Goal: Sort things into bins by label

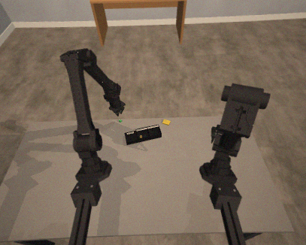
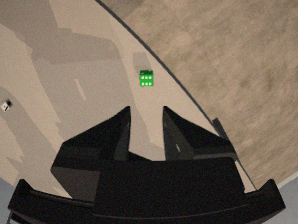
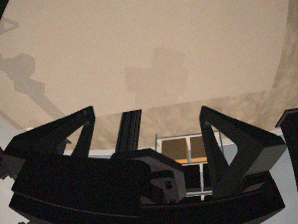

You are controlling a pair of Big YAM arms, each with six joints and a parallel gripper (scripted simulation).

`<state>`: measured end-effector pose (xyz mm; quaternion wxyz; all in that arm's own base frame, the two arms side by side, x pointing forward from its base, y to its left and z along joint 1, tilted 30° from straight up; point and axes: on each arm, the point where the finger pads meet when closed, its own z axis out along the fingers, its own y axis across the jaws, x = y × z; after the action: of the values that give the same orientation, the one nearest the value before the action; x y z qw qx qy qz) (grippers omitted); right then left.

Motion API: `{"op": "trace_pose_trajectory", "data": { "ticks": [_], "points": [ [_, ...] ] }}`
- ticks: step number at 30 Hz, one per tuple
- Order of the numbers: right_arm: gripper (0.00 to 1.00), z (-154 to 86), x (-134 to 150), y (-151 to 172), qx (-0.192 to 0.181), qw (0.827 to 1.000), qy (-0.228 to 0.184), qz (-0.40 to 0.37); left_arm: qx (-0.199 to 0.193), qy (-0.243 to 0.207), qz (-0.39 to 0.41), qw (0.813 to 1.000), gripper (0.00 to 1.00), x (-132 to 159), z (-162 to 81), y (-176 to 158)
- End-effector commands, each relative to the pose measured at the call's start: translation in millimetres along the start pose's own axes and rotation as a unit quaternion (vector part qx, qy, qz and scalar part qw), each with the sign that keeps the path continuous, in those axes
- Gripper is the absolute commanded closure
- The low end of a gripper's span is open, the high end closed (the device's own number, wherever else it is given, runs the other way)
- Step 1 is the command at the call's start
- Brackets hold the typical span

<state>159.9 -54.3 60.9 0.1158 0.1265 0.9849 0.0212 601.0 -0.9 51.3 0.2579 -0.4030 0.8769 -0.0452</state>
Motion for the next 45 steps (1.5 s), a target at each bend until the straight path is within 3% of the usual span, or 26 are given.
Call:
{"op": "trace_pose_trajectory", "data": {
  "ticks": [1, 15, 19, 26, 31, 45],
  "points": [
    [0.00, -2, -4, -2, 0.002, 1.000, -0.012, 0.007, -0.001, 0.000, -0.019, 1.000, 0.70, -9, 3, -2],
    [0.00, -2, -4, -2, 0.002, 1.000, -0.012, 0.007, 0.007, -0.006, -0.010, 1.000, 0.70, -9, -4, -7],
    [0.00, -2, -4, -2, 0.002, 1.000, -0.012, 0.007, -0.003, -0.001, -0.020, 1.000, 0.70, -12, 5, 0],
    [0.00, -2, -4, -2, 0.002, 1.000, -0.012, 0.007, 0.001, 0.003, -0.010, 1.000, 0.70, 1, 3, -9],
    [0.00, -2, -4, -2, 0.002, 1.000, -0.012, 0.007, 0.008, -0.008, -0.021, 1.000, 0.70, -13, 24, -7],
    [0.00, -2, -4, -2, 0.002, 1.000, -0.012, 0.007, 0.006, -0.008, -0.011, 1.000, 0.70, -15, 70, -5]
  ]
}}
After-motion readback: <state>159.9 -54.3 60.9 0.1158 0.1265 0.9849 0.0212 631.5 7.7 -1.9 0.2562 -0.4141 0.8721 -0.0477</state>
